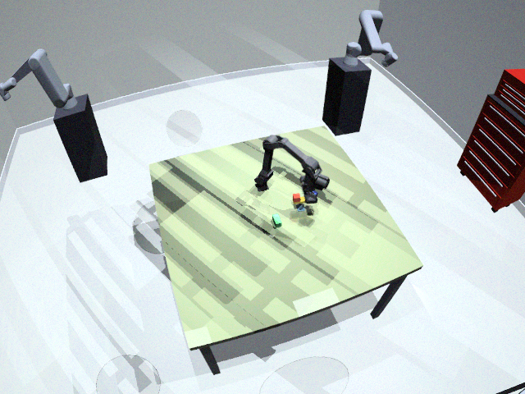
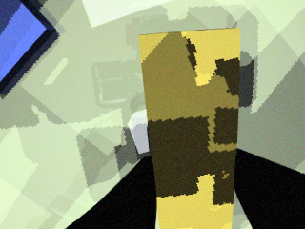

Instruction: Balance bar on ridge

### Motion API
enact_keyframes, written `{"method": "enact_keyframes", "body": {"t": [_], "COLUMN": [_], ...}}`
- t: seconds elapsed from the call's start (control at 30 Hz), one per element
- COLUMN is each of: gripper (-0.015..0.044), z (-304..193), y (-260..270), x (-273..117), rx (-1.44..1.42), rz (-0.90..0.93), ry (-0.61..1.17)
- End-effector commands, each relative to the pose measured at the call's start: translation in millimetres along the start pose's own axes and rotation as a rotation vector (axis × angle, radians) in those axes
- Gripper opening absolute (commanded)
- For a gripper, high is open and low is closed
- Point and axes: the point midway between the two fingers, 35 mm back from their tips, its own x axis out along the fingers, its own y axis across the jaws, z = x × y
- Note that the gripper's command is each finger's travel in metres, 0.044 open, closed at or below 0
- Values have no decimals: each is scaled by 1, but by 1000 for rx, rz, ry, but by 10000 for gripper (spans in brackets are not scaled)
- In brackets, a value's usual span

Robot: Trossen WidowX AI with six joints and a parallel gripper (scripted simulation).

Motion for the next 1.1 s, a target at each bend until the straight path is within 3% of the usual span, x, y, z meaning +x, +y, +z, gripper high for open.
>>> {"method": "enact_keyframes", "body": {"t": [0.0, 1.07], "gripper": [0, 0], "z": [0, -1], "y": [0, 0], "x": [7, 13], "rx": [3, 3], "rz": [1, 1], "ry": [-2, -2]}}
